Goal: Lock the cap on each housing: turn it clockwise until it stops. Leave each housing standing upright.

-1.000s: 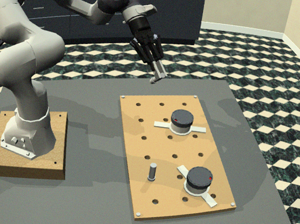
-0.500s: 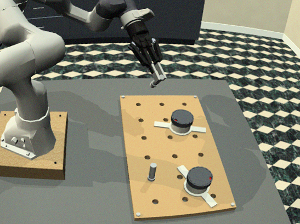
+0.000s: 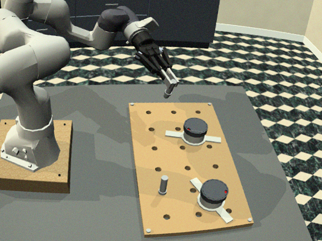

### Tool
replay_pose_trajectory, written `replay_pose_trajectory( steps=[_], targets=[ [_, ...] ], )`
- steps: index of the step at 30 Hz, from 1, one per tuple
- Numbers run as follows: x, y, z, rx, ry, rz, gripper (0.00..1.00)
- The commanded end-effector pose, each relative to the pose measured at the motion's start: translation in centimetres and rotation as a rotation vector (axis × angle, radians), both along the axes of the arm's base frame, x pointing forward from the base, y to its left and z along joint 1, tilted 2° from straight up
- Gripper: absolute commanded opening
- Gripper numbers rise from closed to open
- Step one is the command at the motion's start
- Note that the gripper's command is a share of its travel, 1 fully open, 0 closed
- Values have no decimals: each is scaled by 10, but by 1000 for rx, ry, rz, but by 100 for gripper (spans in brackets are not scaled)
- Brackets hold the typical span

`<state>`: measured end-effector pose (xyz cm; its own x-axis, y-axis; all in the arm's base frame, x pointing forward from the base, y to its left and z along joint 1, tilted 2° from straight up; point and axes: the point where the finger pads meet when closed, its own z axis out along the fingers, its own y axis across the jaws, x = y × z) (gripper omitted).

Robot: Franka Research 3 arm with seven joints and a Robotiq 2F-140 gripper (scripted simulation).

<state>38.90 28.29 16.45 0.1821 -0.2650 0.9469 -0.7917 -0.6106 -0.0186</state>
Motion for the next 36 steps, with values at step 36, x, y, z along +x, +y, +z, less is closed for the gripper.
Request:
replay_pose_trajectory(
  steps=[36],
  targets=[
    [-2,-6,3,-270,-228,-41,10]
  ],
)
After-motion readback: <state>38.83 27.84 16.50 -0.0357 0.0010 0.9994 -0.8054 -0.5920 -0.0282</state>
